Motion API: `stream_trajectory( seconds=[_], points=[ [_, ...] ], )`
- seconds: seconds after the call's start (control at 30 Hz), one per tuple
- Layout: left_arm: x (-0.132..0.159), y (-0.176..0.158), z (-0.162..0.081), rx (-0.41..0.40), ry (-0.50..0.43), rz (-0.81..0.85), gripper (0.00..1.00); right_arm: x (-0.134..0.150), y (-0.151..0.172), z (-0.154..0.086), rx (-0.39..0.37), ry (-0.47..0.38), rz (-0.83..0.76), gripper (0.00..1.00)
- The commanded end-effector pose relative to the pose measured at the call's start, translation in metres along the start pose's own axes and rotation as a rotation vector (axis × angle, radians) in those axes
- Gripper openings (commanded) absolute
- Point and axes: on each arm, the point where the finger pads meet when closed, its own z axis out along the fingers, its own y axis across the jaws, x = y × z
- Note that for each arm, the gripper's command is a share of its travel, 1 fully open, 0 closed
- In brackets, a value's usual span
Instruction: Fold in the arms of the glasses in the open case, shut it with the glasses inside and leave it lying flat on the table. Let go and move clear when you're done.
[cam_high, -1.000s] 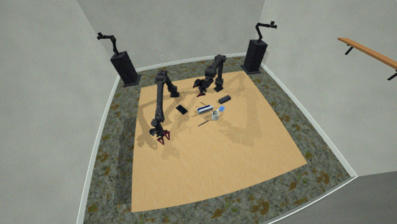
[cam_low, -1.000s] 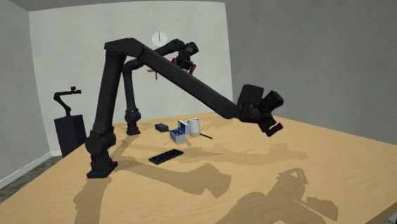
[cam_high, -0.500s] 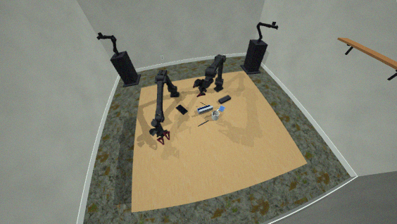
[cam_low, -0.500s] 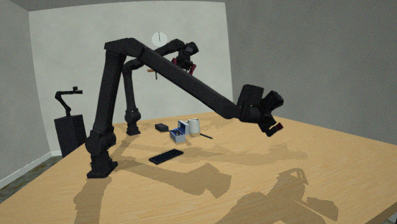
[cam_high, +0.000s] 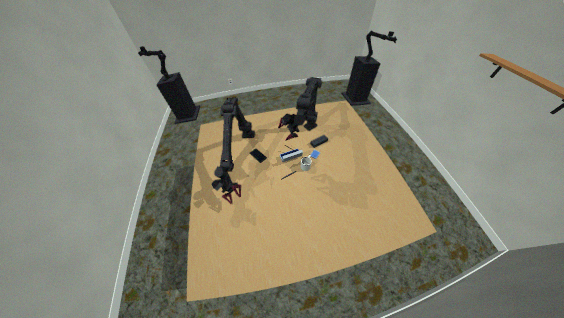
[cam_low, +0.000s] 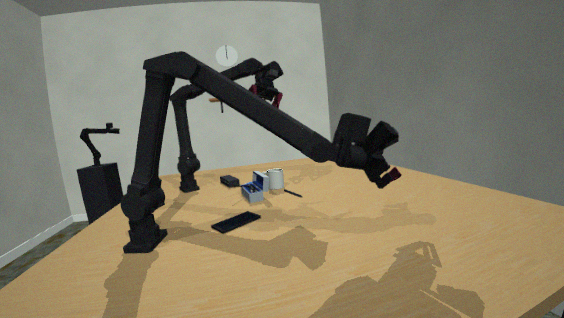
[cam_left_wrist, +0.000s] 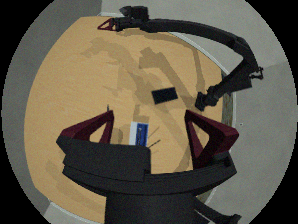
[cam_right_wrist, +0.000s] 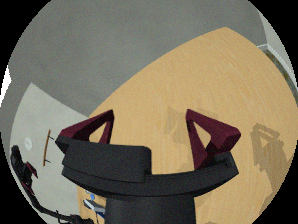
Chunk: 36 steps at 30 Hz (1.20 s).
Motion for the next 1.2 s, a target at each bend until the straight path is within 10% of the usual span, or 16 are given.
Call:
stream_trajectory(
  seconds=[0.0,0.73,1.17],
  points=[
    [-0.003,0.014,-0.032,-0.082,-0.071,-0.024,1.00,-0.041,0.051,-0.014,-0.037,-0.058,-0.099,1.00],
    [0.055,0.144,-0.153,-0.589,-0.317,-0.199,1.00,-0.092,0.119,-0.084,0.078,-0.185,-0.310,1.00],
    [0.131,0.200,-0.278,-1.001,-0.527,-0.352,1.00,-0.120,0.181,-0.147,0.157,-0.285,-0.471,1.00]
  ],
)
